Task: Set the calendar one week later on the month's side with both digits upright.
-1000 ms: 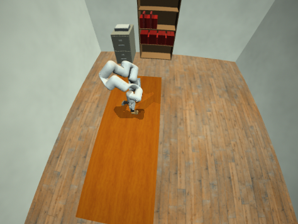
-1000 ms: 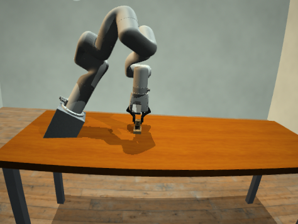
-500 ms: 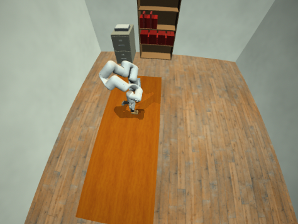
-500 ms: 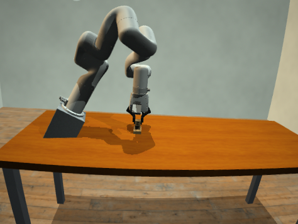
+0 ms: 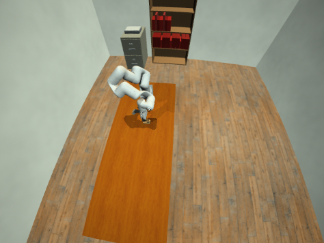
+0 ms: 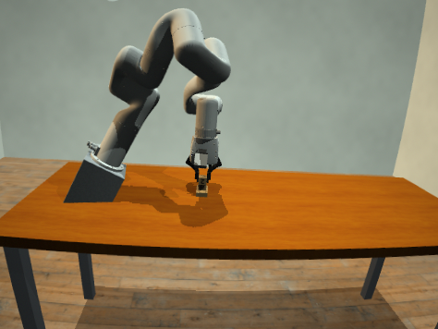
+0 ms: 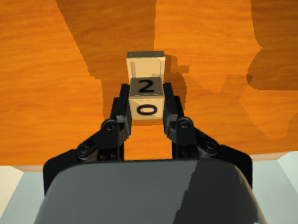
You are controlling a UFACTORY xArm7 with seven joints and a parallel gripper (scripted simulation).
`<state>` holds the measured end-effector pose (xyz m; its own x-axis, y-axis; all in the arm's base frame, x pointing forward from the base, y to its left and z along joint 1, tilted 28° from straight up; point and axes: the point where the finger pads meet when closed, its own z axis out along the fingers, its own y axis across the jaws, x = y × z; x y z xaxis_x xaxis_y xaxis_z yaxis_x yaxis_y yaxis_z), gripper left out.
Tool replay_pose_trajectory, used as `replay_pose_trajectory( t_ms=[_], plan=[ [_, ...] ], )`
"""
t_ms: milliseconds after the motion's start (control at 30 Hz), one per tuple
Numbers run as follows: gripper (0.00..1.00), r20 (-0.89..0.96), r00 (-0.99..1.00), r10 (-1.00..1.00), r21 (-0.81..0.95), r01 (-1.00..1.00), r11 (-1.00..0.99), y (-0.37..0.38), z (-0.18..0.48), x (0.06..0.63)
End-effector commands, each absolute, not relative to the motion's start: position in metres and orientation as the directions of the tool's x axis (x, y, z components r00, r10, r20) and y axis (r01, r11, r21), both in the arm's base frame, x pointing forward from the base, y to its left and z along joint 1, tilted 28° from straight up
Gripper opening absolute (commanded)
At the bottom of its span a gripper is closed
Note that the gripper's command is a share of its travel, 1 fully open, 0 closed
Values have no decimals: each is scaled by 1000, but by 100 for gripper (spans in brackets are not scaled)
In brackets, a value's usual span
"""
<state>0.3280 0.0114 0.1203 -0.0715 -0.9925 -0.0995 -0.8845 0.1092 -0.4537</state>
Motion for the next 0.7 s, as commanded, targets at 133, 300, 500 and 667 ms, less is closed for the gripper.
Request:
replay_pose_trajectory(
  t_ms=[133, 300, 500, 667],
  plan=[
    [27, -99, -71, -993, -455, -884, 109, 11, 121, 328],
    [27, -99, -71, -993, -455, -884, 109, 12, 121, 329],
    [27, -99, -71, -993, -455, -884, 109, 12, 119, 329],
    [27, -99, -71, -993, -455, -884, 109, 12, 117, 331]
  ],
)
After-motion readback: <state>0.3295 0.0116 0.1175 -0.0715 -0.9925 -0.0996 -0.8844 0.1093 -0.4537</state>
